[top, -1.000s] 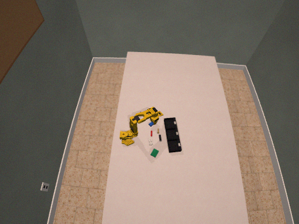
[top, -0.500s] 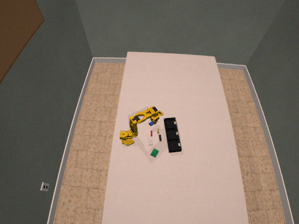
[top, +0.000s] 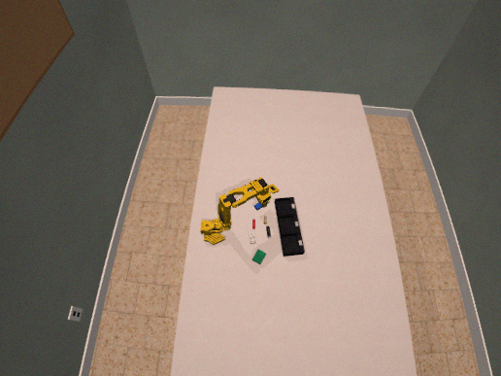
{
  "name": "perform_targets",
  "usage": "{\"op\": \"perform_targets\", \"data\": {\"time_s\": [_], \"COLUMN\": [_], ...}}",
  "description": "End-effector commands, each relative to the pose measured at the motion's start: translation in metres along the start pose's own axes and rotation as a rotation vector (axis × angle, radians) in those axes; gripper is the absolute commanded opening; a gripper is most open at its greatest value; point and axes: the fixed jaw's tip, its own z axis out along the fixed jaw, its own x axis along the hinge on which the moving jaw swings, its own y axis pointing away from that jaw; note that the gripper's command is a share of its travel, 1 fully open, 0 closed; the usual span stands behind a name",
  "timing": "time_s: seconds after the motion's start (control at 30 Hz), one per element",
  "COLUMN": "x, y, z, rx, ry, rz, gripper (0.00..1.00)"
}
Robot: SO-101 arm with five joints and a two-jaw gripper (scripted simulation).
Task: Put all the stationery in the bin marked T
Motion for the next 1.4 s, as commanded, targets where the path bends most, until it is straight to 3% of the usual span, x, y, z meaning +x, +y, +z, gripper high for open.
{"op": "perform_targets", "data": {"time_s": [0.0,0.53,1.37], "x": [-0.011,-0.015,-0.037], "y": [-0.006,-0.009,-0.025], "z": [-0.010,-0.012,-0.022], "rx": [0.005,0.007,0.016], "ry": [-0.058,-0.069,-0.130], "rz": [0.022,0.036,0.111], "gripper": [0.00,0.00,0.00]}}
